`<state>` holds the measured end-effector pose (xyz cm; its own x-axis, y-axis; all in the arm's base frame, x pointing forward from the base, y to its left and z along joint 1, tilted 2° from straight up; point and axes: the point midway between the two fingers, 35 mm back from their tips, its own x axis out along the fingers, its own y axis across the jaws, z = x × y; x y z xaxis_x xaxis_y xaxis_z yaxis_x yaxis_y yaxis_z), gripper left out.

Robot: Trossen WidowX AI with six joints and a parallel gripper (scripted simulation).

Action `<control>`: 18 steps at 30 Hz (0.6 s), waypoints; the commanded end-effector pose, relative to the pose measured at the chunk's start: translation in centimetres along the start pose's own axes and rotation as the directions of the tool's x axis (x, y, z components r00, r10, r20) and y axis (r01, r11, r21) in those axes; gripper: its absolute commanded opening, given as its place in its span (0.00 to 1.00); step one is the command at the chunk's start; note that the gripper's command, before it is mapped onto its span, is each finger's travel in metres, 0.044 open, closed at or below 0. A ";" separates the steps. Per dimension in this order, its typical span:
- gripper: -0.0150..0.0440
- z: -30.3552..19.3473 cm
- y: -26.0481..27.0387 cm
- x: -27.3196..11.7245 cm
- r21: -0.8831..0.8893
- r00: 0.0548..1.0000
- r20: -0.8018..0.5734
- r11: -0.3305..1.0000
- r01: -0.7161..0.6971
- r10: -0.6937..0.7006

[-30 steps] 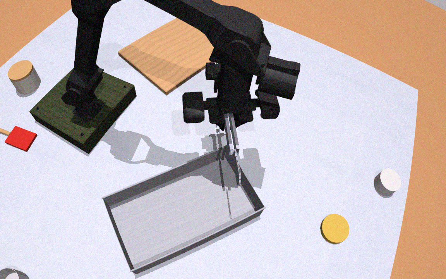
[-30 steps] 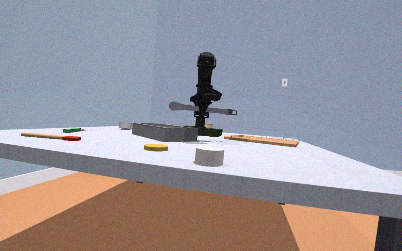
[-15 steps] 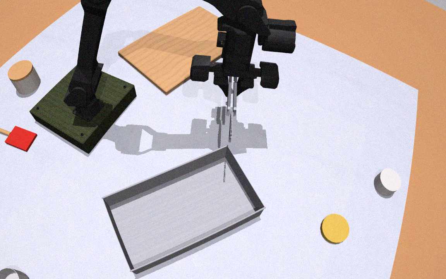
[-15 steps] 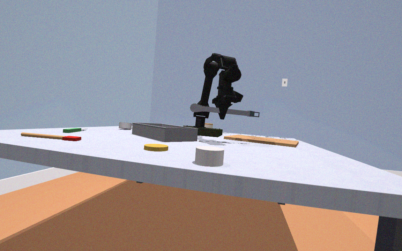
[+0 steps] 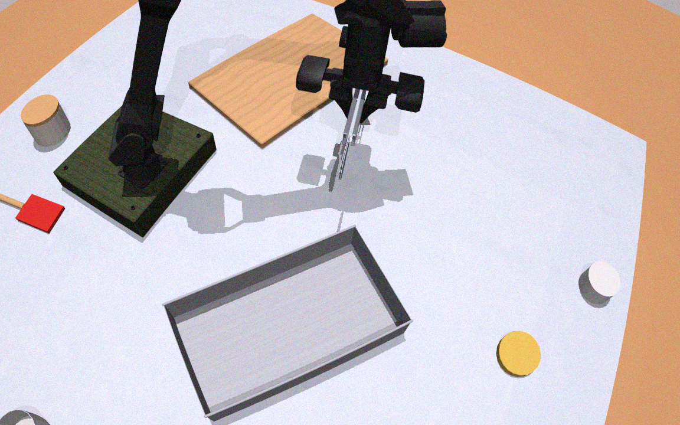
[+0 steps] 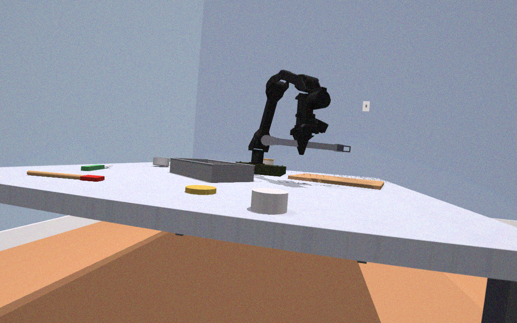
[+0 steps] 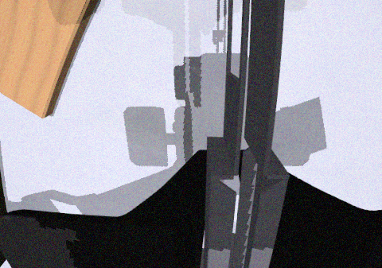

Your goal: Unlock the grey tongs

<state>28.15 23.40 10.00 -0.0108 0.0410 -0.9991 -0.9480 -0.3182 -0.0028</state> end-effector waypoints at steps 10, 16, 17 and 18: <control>0.00 7.2 3.6 -0.4 0.128 1.000 0.011 0.992 0.004 -0.006; 0.00 10.3 5.8 -0.4 0.199 1.000 0.014 0.980 0.001 -0.004; 0.00 10.8 6.2 -0.4 0.211 1.000 0.014 0.978 0.000 -0.003; 0.00 11.3 6.6 -0.4 0.223 1.000 0.015 0.975 0.000 -0.003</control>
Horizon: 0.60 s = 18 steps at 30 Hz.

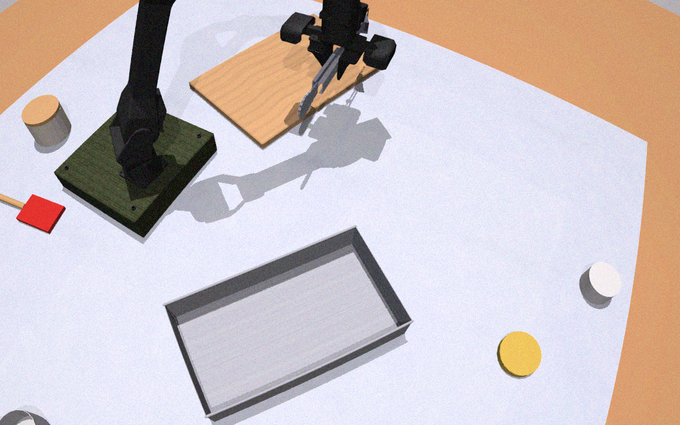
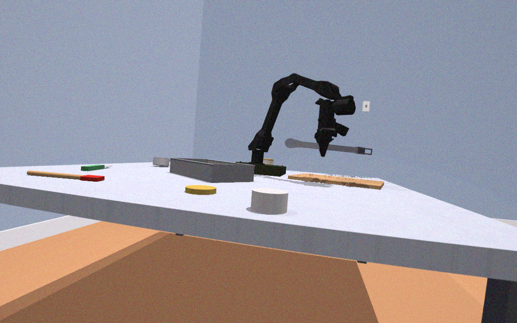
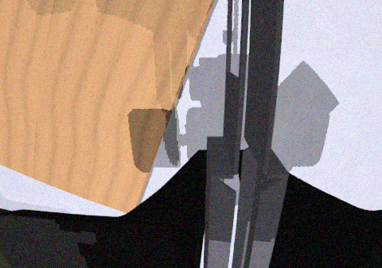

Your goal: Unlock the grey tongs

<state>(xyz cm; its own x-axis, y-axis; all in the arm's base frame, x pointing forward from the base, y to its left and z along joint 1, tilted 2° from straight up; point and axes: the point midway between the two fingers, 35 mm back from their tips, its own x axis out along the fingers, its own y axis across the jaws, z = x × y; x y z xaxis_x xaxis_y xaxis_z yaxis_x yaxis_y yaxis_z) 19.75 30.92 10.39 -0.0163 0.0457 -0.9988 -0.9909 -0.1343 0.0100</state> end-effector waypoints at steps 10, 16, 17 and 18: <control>0.00 4.6 6.5 -0.4 0.153 1.000 0.012 0.988 0.000 -0.002; 0.00 6.3 9.9 -0.4 0.222 1.000 0.014 0.975 -0.006 0.003; 0.00 6.5 10.4 -0.5 0.234 1.000 0.014 0.972 -0.007 0.004; 0.00 6.7 11.0 -0.5 0.245 1.000 0.014 0.969 -0.008 0.005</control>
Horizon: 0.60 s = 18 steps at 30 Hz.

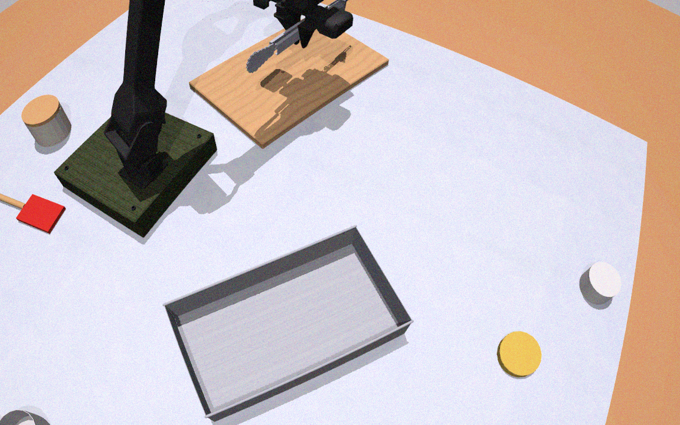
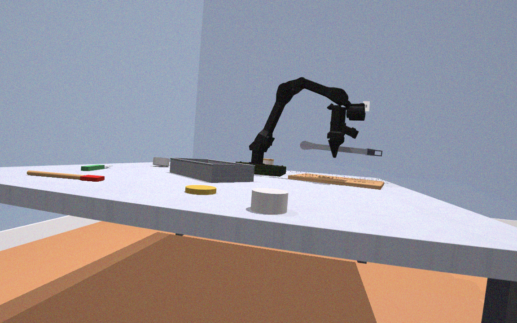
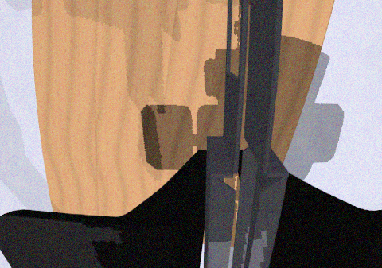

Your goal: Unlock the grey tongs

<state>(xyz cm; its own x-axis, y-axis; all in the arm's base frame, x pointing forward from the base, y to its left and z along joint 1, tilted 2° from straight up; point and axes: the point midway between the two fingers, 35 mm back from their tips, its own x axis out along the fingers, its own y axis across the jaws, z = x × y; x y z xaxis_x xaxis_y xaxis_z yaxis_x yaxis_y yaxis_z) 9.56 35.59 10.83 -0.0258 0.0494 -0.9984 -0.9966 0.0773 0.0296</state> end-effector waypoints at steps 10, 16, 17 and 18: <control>0.00 0.9 7.7 -0.5 0.152 1.000 0.011 0.988 -0.009 0.007; 0.00 0.9 8.6 -0.5 0.168 1.000 0.011 0.986 -0.010 0.009; 0.00 0.9 8.6 -0.5 0.168 1.000 0.011 0.986 -0.010 0.009; 0.00 0.9 8.6 -0.5 0.168 1.000 0.011 0.986 -0.010 0.009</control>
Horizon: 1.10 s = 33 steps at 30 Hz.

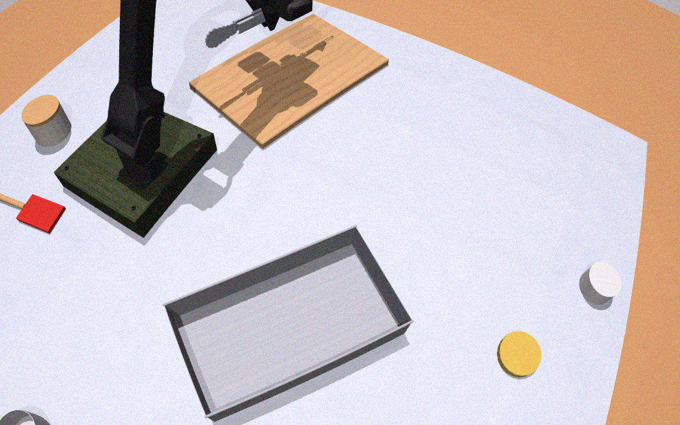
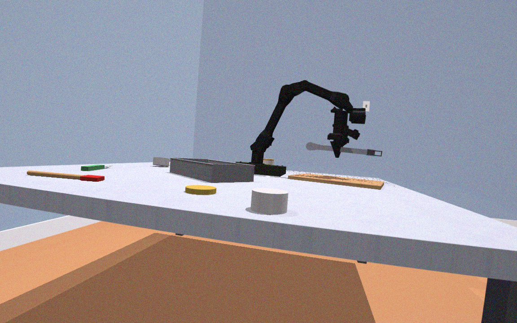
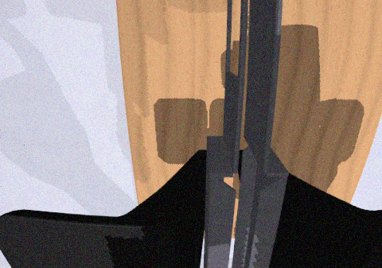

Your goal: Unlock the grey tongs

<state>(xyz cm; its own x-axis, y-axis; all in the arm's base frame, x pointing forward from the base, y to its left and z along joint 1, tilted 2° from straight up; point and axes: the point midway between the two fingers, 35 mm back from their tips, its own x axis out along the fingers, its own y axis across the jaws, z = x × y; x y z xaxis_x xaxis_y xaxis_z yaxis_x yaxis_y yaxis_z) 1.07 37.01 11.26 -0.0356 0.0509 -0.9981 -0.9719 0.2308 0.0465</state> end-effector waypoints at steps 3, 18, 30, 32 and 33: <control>0.00 0.1 0.0 -0.4 0.013 1.000 0.010 1.000 0.000 0.000; 0.00 0.8 0.4 -1.0 -0.026 0.967 0.253 0.999 0.027 -0.020; 0.00 1.0 0.7 -2.2 -0.041 0.881 0.473 0.998 0.050 -0.024; 0.00 0.9 0.8 -2.4 -0.041 0.862 0.506 0.998 0.052 -0.024; 0.00 0.9 0.8 -2.5 -0.041 0.852 0.523 0.998 0.053 -0.024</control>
<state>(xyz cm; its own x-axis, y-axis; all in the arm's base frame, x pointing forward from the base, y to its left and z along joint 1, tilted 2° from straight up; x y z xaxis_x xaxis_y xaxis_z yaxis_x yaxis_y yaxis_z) 0.62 37.90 12.93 0.1004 0.4850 -0.8688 -0.9808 0.1950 -0.0045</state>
